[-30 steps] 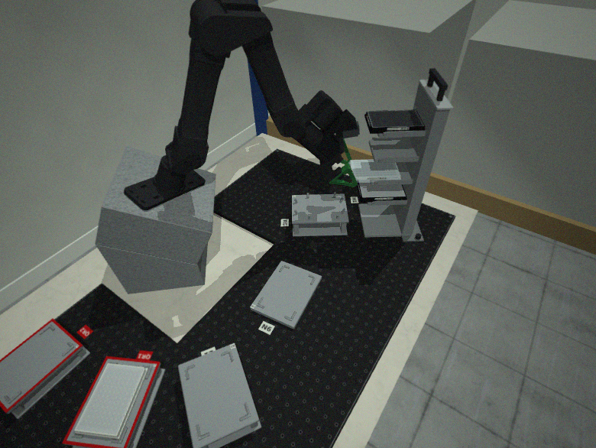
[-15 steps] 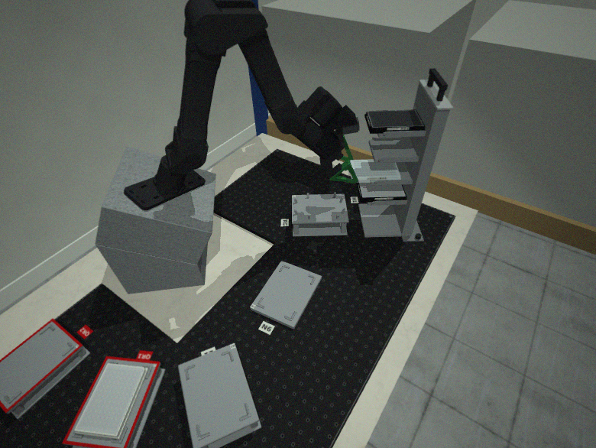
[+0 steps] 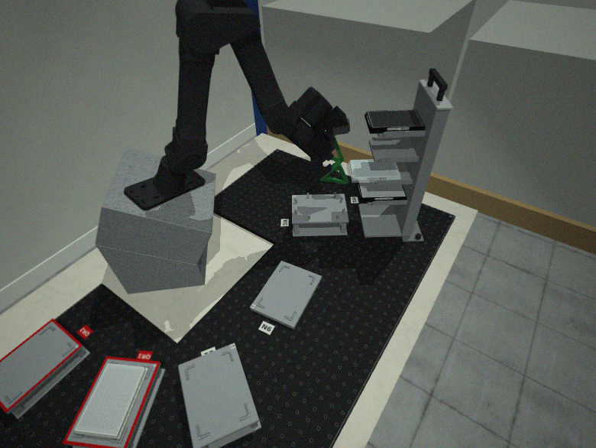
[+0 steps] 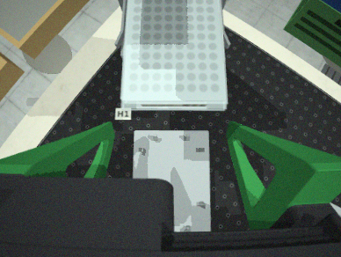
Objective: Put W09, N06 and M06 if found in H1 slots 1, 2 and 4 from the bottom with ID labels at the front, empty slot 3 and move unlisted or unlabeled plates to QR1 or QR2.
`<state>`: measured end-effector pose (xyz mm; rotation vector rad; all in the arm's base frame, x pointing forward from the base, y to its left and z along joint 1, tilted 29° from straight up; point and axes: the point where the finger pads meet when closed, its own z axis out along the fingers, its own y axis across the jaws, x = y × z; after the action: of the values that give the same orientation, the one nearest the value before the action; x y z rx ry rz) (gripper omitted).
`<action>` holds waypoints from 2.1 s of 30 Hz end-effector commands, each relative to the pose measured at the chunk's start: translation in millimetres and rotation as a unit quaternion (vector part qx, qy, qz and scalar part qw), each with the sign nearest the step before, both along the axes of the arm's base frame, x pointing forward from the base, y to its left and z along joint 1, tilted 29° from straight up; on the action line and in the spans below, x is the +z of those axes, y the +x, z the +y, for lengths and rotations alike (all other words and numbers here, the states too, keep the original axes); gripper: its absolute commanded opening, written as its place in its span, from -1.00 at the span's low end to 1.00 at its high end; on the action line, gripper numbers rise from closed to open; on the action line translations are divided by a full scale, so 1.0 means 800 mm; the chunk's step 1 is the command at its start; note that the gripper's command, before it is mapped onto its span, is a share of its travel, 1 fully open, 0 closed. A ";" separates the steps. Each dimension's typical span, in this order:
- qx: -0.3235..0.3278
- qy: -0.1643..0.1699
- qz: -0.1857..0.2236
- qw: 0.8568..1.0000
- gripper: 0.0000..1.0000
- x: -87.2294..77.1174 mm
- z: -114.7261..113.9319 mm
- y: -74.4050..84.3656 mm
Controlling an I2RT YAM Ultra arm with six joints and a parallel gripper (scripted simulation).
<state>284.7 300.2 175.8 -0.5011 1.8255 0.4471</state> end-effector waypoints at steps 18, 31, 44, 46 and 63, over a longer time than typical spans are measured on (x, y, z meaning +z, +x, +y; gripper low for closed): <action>-0.003 0.015 -0.009 1.000 1.00 -0.008 -0.020 -0.033; -0.003 0.015 -0.009 1.000 1.00 -0.019 -0.031 -0.050; -0.004 0.009 -0.007 1.000 -1.00 -0.031 -0.034 -0.055; -0.004 0.009 -0.007 1.000 -1.00 -0.031 -0.034 -0.055; -0.004 0.009 -0.007 1.000 -1.00 -0.031 -0.034 -0.055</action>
<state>240.1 274.0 149.8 -0.4978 1.8178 0.4511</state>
